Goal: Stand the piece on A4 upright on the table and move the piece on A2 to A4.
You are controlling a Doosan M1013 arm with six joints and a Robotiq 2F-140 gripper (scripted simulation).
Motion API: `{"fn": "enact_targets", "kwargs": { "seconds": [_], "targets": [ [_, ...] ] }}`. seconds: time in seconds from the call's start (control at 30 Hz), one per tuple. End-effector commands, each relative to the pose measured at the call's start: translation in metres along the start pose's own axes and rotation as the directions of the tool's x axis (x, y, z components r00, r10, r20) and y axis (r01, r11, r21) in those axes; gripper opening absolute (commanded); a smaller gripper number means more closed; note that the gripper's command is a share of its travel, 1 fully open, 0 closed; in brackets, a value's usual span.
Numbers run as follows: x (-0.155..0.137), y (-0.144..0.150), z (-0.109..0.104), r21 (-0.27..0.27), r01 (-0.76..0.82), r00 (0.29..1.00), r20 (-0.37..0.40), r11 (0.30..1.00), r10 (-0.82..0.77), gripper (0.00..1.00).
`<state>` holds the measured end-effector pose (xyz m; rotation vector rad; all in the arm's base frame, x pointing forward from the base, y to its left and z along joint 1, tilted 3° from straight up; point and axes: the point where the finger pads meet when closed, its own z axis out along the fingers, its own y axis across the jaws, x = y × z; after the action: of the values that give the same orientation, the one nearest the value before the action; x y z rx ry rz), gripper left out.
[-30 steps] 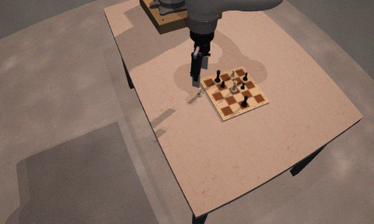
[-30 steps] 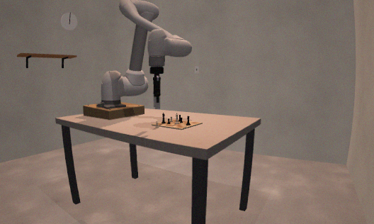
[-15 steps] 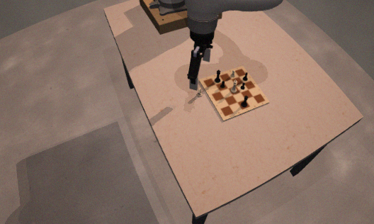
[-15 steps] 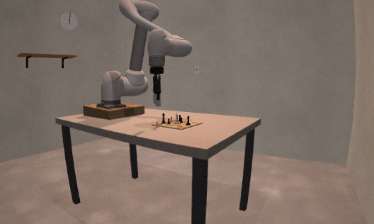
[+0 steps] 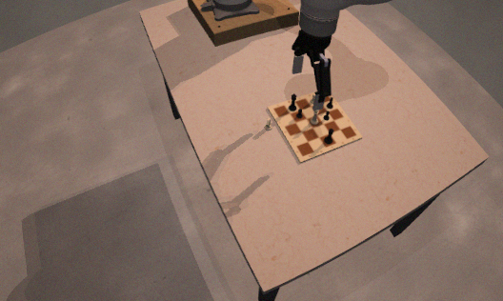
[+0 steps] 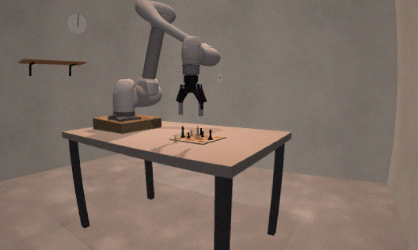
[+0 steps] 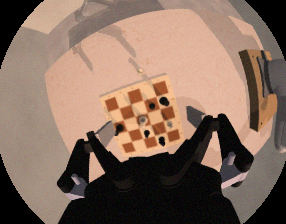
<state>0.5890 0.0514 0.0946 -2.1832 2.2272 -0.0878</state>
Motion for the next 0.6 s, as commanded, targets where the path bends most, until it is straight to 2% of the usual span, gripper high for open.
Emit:
{"fn": "enact_targets", "kwargs": {
  "seconds": [0.0, 0.07, 0.1, 0.2, 0.3, 0.33, 0.57],
  "targets": [
    [-0.037, 0.003, -0.001, 0.003, 0.275, 0.961, 0.013, 0.961, -0.275, 1.00],
    [-0.070, 0.010, -0.003, 0.004, 0.355, 0.935, 0.008, 0.935, -0.355, 1.00],
    [-0.070, 0.010, -0.003, 0.005, 0.406, 0.914, 0.009, 0.914, -0.406, 1.00],
    [-0.099, 0.018, -0.004, 0.007, 0.579, 0.815, 0.005, 0.815, -0.579, 1.00],
    [-0.104, 0.019, -0.004, 0.011, 0.723, 0.691, 0.009, 0.691, -0.723, 1.00],
    [-0.104, 0.019, -0.004, 0.013, 0.761, 0.648, 0.013, 0.648, -0.761, 0.22],
    [-0.104, 0.019, -0.004, 0.013, 0.761, 0.648, 0.013, 0.648, -0.761, 0.22]
  ]
}}
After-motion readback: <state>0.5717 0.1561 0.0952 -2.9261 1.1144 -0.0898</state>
